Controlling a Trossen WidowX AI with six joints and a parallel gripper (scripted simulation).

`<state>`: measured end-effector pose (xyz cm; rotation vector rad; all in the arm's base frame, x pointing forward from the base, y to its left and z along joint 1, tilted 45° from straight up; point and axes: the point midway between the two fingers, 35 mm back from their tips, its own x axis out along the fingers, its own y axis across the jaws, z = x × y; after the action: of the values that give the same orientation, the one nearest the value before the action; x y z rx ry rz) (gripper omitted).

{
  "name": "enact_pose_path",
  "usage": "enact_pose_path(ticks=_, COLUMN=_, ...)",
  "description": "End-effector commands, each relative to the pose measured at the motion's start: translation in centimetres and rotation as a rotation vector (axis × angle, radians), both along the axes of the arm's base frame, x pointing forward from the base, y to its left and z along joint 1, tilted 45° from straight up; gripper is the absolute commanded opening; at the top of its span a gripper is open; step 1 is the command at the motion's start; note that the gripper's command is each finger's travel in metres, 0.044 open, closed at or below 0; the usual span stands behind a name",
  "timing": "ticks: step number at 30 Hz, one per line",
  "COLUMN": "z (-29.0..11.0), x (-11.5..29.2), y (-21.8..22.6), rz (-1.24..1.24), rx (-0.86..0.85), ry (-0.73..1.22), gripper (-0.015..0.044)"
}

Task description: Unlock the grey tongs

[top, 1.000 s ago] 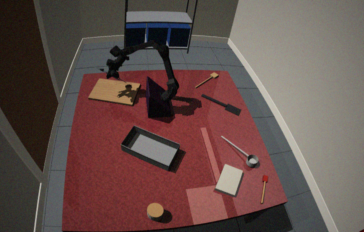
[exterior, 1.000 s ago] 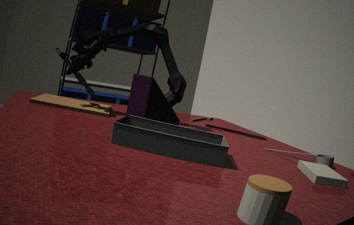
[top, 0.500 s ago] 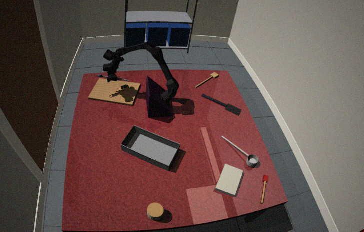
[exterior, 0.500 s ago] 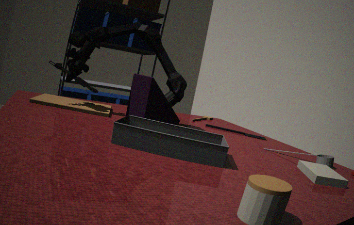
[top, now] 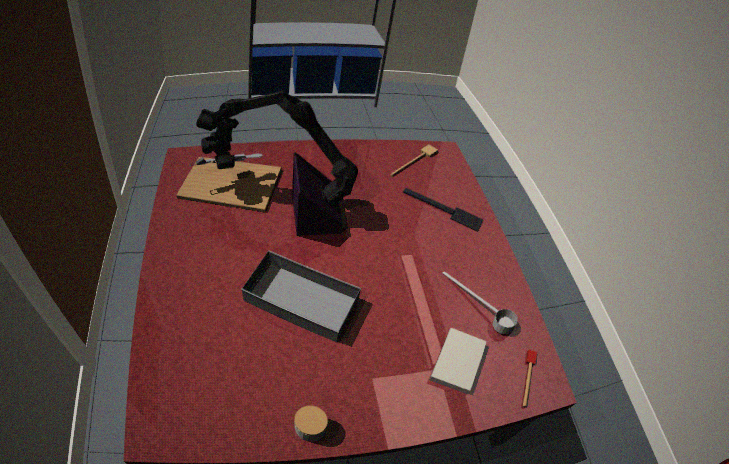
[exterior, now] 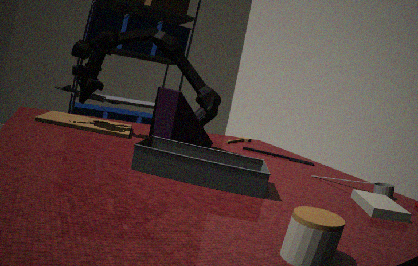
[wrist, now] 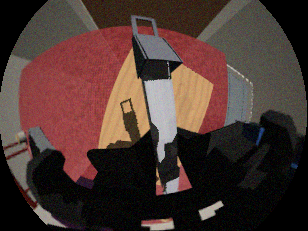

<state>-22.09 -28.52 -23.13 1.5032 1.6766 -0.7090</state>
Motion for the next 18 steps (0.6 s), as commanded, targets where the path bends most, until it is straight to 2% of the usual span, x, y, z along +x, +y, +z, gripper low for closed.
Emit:
enact_pose_path(ticks=1, z=-0.04, x=0.03, y=0.03, rz=0.040, rx=0.062, ry=0.029, gripper=-0.0150)
enact_pose_path(ticks=18, z=-0.59, x=0.00, y=0.64, rz=0.039, rx=0.078, ry=0.036, gripper=-0.0150)
